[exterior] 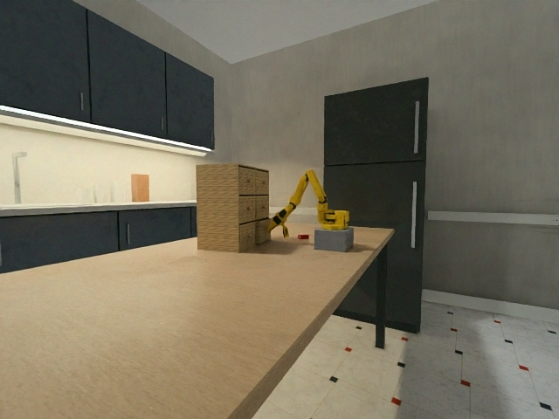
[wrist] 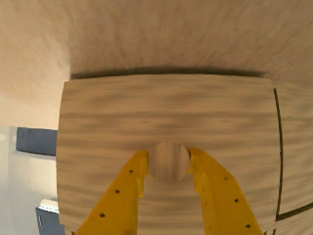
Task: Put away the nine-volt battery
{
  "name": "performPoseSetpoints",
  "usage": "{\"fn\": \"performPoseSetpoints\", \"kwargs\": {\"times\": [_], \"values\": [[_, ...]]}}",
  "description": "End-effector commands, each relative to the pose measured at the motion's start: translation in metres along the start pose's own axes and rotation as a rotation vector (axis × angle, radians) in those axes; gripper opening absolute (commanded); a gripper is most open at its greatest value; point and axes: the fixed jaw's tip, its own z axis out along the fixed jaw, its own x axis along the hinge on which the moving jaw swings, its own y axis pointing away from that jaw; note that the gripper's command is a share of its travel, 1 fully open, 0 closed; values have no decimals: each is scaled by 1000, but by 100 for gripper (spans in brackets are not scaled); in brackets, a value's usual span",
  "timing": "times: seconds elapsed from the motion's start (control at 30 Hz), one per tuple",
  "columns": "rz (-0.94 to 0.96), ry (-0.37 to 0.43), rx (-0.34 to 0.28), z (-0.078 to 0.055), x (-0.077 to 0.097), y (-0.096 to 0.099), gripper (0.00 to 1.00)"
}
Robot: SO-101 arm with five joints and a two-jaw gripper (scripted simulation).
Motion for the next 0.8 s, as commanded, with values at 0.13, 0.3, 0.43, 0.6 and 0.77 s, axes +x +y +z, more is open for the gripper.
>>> {"fn": "performPoseSetpoints", "kwargs": {"times": [0.13, 0.3, 0.43, 0.6, 0.77], "values": [[4, 10, 7, 5, 6, -3, 0], [4, 10, 8, 7, 8, -3, 0], [4, 10, 8, 9, 10, -3, 0], [3, 10, 9, 11, 12, -3, 0], [3, 9, 8, 11, 12, -3, 0]]}}
